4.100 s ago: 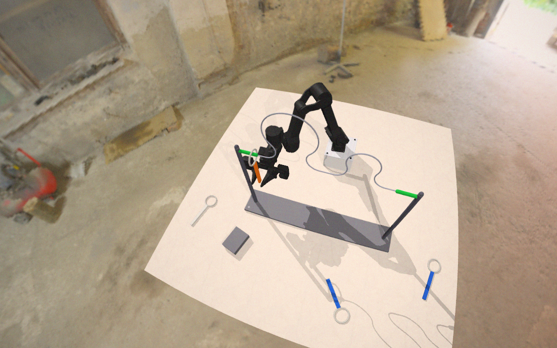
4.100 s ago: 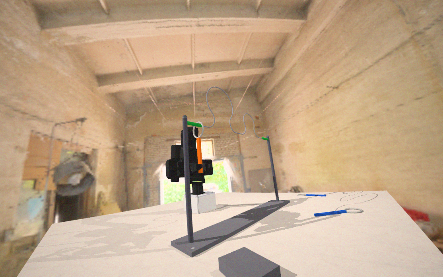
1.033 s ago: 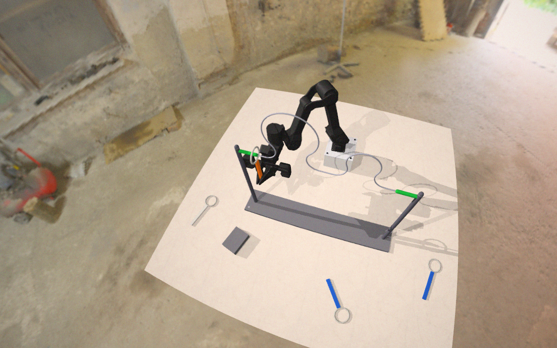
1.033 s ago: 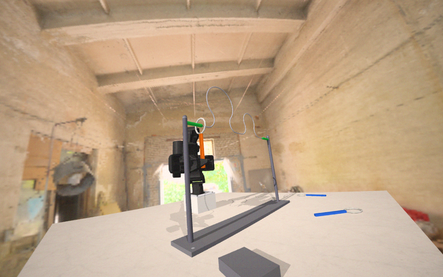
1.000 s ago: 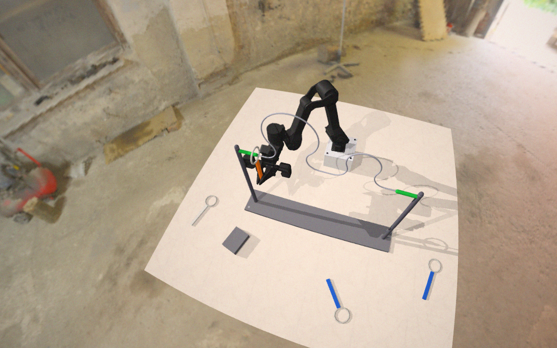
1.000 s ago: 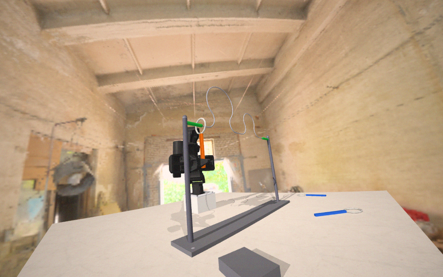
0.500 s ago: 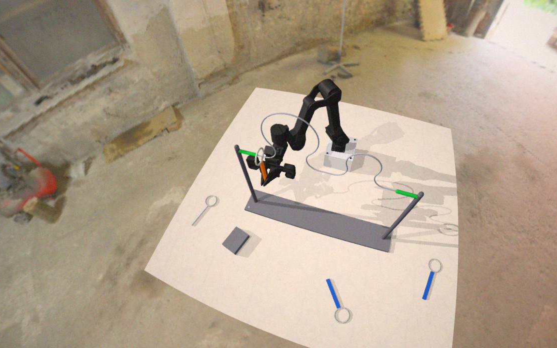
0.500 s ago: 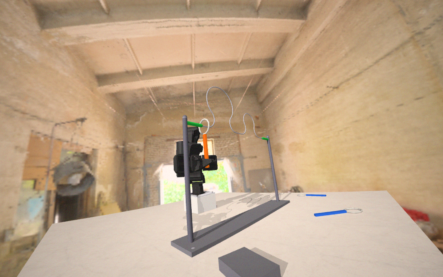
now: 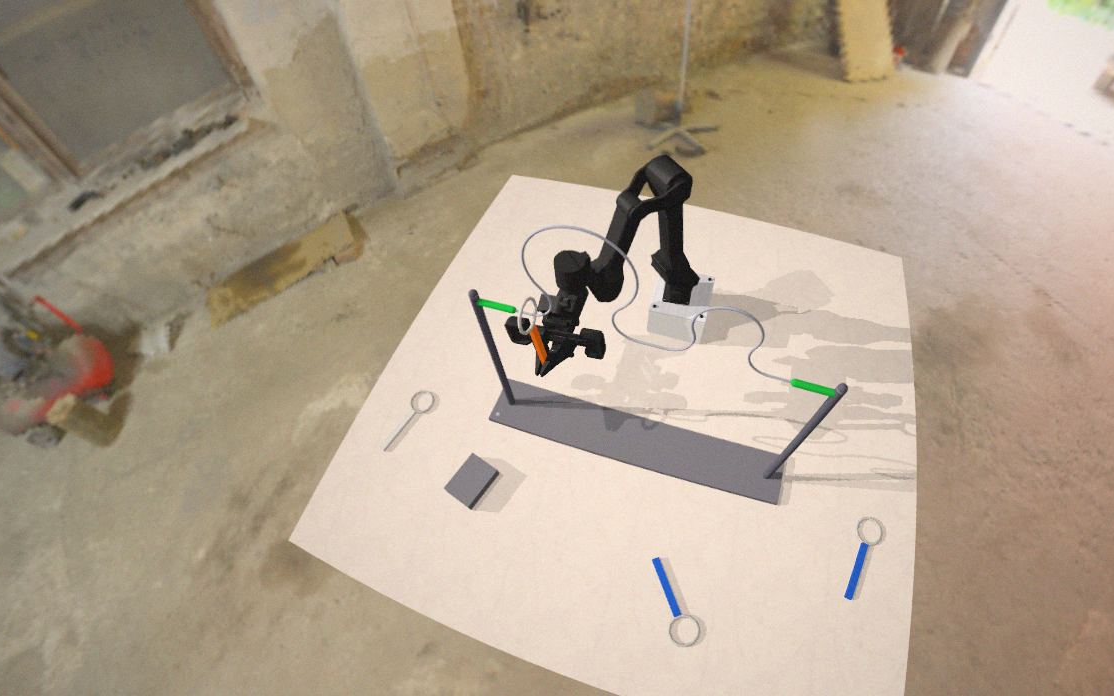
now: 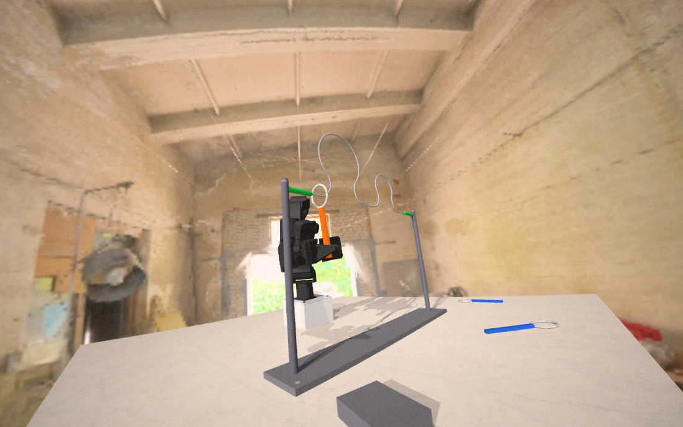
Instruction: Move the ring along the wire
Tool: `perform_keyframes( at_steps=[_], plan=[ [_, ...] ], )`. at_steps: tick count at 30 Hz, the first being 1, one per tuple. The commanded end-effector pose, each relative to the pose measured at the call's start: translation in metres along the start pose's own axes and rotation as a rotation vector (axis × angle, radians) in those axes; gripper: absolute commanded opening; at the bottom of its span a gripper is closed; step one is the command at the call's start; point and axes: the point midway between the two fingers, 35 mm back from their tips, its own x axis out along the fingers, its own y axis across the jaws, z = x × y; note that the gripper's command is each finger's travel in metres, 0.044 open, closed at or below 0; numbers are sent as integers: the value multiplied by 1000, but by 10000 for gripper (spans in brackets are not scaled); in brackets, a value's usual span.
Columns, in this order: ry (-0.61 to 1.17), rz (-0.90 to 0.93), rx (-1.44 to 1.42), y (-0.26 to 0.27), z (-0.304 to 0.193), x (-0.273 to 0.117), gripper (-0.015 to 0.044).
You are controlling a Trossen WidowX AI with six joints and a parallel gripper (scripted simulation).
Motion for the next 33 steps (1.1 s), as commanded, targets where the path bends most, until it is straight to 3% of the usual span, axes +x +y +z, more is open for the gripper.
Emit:
perform_keyframes(
  at_steps=[1, 20, 33],
  plan=[
    [-7, -2, 46, 12, 2, -1, -150],
    [-14, 5, 421, 75, 17, 0, -150],
    [97, 44, 606, 102, 33, -14, -150]
  ],
)
